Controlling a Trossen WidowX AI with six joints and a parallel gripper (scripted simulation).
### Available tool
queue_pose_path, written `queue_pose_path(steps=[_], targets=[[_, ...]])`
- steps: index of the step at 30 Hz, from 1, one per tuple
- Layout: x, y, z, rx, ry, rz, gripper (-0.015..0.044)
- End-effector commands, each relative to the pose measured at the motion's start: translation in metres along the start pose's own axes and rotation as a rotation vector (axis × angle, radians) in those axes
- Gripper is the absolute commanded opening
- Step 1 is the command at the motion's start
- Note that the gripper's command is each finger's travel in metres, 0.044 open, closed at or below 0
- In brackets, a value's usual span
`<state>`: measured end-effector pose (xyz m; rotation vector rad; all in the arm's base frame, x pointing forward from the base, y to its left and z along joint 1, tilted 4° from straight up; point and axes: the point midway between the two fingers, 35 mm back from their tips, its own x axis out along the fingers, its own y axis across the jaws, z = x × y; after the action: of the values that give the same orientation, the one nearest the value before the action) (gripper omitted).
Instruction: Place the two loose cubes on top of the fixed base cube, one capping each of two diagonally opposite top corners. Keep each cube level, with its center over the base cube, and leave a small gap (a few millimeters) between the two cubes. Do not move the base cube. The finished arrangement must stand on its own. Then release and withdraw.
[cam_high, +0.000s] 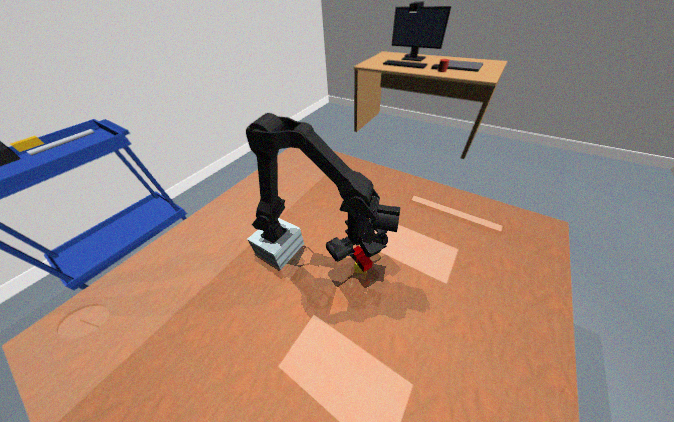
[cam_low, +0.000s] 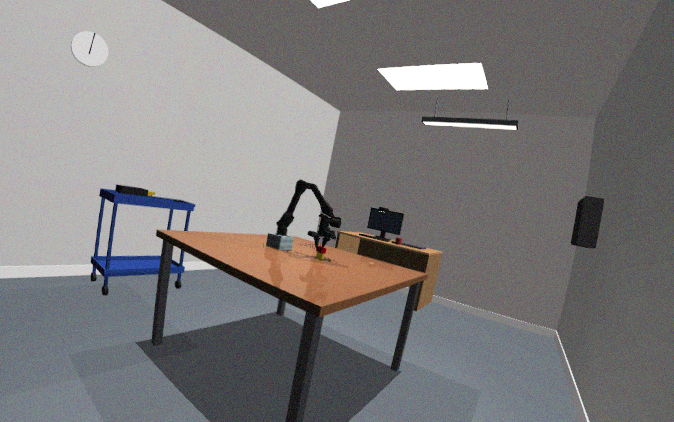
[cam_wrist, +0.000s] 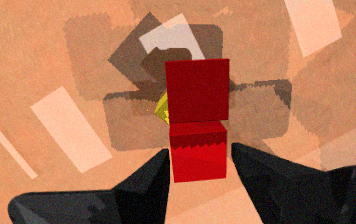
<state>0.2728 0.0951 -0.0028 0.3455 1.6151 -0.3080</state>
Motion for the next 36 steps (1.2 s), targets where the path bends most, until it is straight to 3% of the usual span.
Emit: queue_pose_path(steps=[1,36], targets=[[-0.008,0.002,0.002,-0.001,-0.009,0.008,0.0205],[-0.047,0.002,0.002,-0.001,-0.01,0.008,0.0205]])
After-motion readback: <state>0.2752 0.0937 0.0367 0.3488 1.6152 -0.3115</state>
